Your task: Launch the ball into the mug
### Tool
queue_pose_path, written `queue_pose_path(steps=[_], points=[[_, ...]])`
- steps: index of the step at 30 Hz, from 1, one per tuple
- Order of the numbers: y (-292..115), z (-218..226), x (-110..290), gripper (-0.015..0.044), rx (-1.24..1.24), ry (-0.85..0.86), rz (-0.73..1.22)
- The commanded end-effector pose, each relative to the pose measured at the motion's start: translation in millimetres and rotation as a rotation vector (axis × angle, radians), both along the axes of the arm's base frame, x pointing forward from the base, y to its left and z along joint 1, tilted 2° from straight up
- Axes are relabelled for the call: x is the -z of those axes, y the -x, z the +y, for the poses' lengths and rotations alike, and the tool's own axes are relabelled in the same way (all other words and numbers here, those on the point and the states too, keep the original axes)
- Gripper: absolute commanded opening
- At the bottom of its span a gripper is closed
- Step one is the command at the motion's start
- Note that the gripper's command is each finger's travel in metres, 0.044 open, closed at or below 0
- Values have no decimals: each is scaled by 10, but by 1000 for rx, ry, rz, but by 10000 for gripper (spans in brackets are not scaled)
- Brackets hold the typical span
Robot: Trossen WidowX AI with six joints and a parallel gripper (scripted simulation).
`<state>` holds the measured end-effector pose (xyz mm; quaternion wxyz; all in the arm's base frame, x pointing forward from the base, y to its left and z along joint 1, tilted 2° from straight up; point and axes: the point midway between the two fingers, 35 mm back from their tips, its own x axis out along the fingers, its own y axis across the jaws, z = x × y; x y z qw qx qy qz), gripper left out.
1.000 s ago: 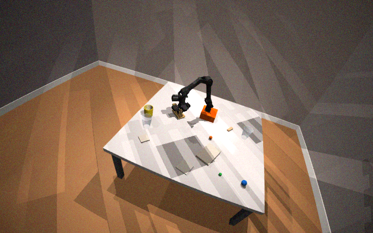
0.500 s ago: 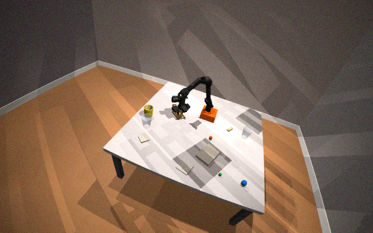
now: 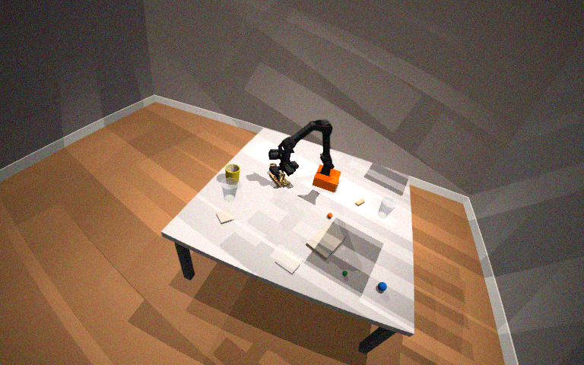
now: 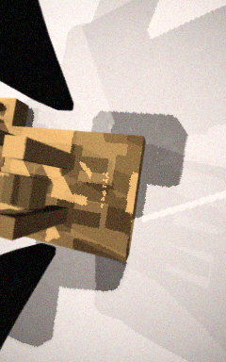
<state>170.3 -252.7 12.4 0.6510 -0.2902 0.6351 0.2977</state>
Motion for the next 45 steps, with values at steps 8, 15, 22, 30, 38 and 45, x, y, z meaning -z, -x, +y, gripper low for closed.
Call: queue_pose_path(steps=[8,15,22,30,38,45], points=[[-14,-56,-759,440,3,27,-17],[0,-12,-855,440,1,30,-22],[-17,-16,-411,440,1,29,-22],[-24,-22,-324,440,1,29,-22],[-32,-28,-193,440,1,29,-22],[-35,-28,-79,440,1,29,-22]])
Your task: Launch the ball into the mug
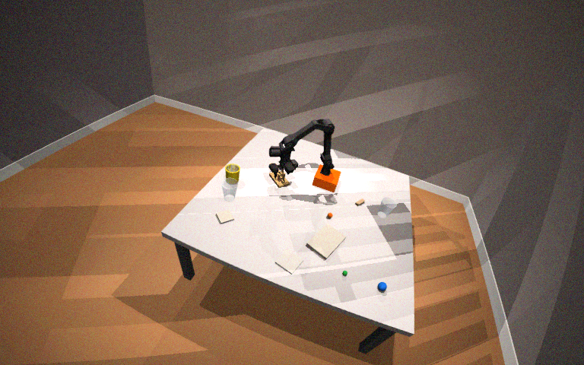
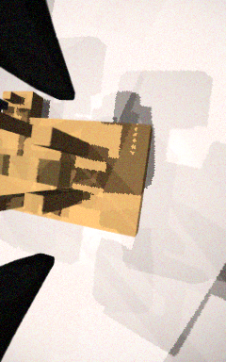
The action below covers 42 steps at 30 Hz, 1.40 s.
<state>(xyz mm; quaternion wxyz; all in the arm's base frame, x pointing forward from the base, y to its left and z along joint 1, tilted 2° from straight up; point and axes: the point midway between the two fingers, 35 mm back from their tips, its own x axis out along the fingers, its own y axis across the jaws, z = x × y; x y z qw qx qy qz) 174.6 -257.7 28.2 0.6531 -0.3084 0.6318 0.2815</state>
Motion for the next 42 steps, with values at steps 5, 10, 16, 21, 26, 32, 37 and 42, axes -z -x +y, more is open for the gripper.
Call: queue_pose_path(steps=[5,10,16,21,26,32,37,42], points=[[7,25,160,440,4,-12,5],[7,29,240,440,4,-12,5],[8,32,279,440,4,-12,5],[2,15,244,335,0,-4,3],[2,15,244,204,0,-4,3],[2,15,244,144,0,-4,3],[7,10,-2,52,0,-5,4],[26,25,-252,0,1,-7,5]])
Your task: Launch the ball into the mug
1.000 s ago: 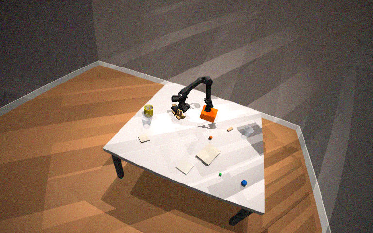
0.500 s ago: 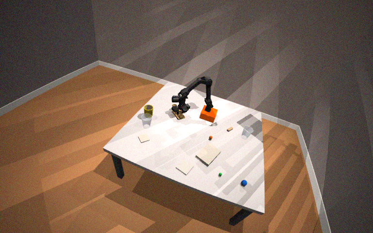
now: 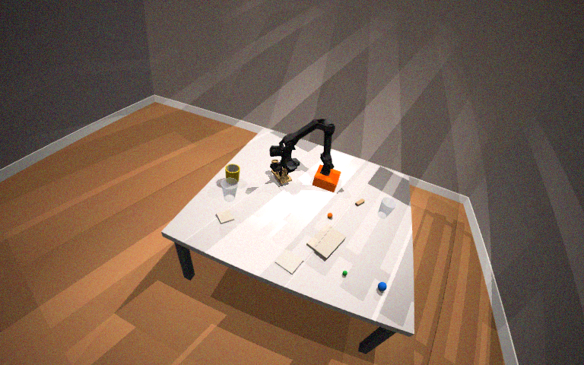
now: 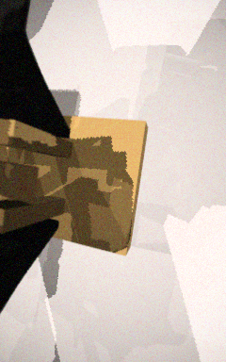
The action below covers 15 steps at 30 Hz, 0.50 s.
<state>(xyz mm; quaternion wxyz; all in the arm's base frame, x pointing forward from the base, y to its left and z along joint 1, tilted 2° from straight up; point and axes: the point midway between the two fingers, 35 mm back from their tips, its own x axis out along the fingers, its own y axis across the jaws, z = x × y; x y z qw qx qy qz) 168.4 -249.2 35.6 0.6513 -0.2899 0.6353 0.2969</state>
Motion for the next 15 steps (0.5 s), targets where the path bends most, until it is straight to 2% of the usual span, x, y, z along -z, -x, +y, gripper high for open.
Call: queue_pose_path(steps=[1,15], points=[[-37,-61,-178,0,2,33,-22],[-55,-79,-166,0,453,18,-21]])
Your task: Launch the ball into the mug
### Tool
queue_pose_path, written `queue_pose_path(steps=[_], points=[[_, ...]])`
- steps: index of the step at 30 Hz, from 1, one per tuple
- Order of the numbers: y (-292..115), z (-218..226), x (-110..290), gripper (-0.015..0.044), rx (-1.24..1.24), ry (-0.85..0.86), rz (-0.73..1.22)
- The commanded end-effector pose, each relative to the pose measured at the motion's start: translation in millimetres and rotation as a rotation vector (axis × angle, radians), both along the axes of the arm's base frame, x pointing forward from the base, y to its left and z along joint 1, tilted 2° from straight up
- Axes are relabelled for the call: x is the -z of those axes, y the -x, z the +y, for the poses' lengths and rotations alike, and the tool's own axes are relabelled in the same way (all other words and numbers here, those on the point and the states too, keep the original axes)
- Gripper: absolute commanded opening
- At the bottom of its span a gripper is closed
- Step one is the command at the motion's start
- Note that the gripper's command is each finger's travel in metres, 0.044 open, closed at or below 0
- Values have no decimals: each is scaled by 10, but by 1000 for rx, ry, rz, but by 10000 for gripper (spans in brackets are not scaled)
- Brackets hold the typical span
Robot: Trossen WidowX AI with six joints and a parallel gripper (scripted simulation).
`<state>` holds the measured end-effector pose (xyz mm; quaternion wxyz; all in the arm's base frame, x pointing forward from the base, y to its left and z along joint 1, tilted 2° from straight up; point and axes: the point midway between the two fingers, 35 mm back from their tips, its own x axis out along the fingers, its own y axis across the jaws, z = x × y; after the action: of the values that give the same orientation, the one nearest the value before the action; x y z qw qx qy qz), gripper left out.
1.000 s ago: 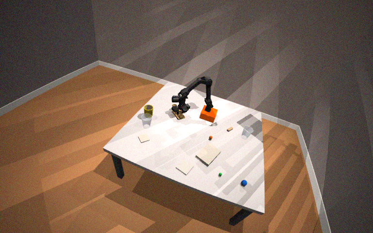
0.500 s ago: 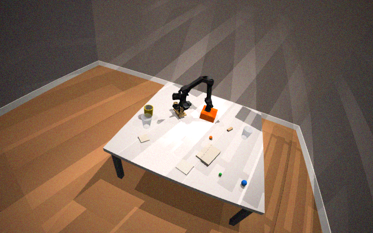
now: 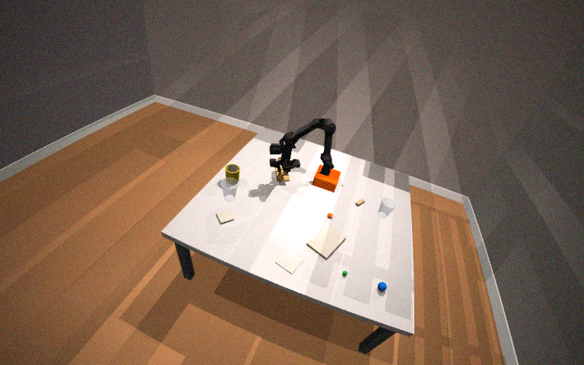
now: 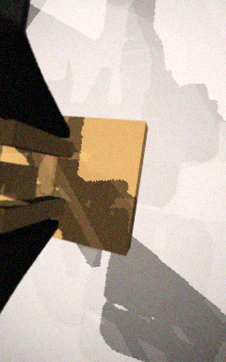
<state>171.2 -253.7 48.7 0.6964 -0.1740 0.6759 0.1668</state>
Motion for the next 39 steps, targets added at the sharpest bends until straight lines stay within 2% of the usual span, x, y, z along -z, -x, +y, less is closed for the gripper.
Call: queue_pose_path(steps=[1,15,39], points=[[-30,-39,-34,0,118,6,-9],[-108,-206,-28,0,572,-11,-13],[-125,-256,256,0,578,-11,-13]])
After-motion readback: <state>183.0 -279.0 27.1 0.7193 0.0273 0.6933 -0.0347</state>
